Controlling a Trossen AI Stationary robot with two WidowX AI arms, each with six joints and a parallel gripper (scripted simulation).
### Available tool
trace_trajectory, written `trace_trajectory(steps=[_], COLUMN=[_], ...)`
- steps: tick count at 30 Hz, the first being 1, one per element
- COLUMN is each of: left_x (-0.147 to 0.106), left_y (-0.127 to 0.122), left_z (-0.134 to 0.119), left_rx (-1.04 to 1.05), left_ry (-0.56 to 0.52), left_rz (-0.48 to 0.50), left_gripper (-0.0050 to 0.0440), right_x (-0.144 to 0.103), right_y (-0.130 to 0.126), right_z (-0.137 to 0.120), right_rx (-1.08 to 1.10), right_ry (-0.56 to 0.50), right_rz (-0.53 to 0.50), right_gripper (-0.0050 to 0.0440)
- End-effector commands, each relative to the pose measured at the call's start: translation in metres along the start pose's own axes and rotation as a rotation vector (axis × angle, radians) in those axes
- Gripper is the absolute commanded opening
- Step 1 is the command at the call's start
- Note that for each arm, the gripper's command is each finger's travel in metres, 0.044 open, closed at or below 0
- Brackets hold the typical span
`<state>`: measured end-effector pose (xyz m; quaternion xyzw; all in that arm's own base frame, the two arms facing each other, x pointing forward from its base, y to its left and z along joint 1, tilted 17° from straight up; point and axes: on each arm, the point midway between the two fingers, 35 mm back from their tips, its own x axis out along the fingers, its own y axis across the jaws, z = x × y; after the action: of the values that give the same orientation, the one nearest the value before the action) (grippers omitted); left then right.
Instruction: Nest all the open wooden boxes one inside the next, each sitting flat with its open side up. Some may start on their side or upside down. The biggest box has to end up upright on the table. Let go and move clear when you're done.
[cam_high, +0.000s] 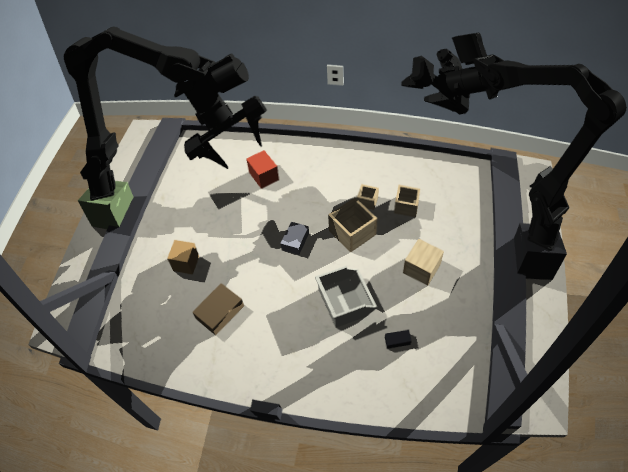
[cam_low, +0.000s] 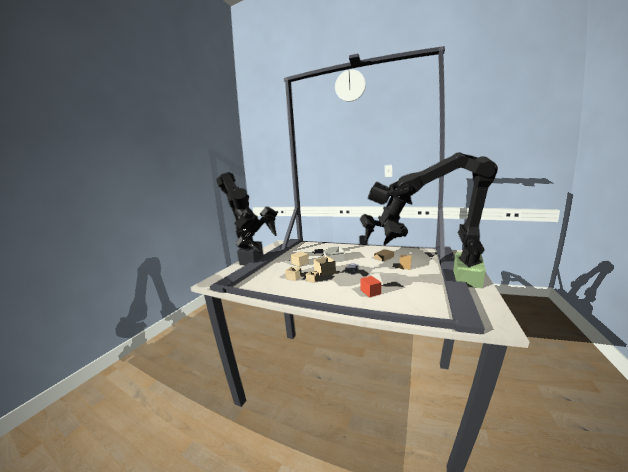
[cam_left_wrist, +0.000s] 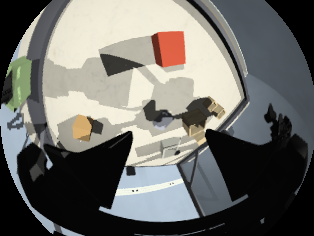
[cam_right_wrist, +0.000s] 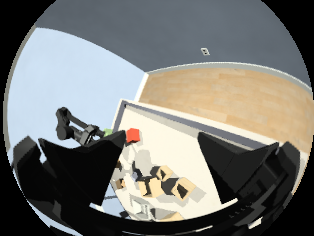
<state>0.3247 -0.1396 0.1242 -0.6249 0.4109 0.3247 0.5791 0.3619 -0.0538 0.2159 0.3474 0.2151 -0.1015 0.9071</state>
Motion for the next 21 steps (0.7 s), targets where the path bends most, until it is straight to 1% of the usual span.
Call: trace_trajectory(steps=[1, 17, 19, 21], left_x=[-0.006, -0.006, -0.005, -0.003], left_y=[-0.006, -0.006, -0.004, 0.005], left_z=[-0.002, -0.002, -0.005, -0.009], left_rx=[-0.001, -0.001, 0.049, 0.179], left_ry=[0.009, 0.009, -0.001, -0.021], left_rz=[-0.023, -0.023, -0.009, 0.032], left_gripper=[0.0400, 0.0400, 0.0400, 0.0400], right_x=[-0.004, -0.004, -0.006, -0.009], right_y=[0.005, 0.005, -0.001, -0.010], right_z=[0.006, 0.006, 0.002, -0.003], right_rx=[-0.004, -0.004, -0.033, -0.113], right_ry=[-0.018, -0.018, -0.018, -0.017], right_rz=[0.014, 0.014, 0.002, -0.018], right_gripper=[0.0400, 0.0400, 0.0400, 0.0400])
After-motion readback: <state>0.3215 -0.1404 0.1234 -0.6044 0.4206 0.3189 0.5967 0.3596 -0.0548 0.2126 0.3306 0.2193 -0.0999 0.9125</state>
